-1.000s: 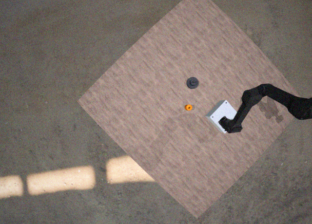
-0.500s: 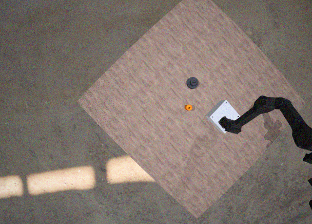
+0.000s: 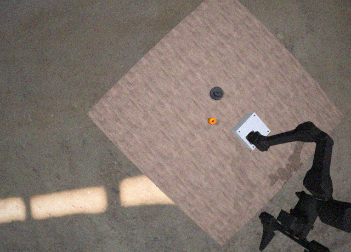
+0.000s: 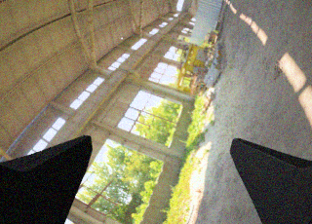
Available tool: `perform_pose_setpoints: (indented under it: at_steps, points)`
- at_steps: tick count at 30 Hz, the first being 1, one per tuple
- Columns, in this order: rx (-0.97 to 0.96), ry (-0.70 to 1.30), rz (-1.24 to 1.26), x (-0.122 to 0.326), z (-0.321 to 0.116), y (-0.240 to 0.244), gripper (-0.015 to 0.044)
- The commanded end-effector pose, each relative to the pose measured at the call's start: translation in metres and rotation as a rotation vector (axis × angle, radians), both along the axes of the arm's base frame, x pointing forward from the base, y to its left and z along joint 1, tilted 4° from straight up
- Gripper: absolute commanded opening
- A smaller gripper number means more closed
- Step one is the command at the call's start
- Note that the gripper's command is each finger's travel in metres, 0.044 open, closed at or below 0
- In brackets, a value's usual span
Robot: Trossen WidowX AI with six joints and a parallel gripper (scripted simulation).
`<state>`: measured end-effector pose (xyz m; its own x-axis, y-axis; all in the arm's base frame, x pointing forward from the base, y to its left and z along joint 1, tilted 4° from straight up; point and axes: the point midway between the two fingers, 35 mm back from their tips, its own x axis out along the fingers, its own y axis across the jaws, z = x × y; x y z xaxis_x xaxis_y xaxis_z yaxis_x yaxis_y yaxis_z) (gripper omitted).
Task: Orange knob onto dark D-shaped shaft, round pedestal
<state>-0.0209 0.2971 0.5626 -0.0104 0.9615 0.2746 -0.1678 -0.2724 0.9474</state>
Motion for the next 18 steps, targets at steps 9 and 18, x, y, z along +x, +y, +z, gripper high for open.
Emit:
perform_pose_setpoints:
  at_steps: [9, 18]
  points:
    - [-0.514, -0.242, -0.296, 0.110, -0.145, 0.063, 0.0440]
    - [-0.933, -0.325, -0.391, 0.196, -0.256, 0.046, 0.0440]
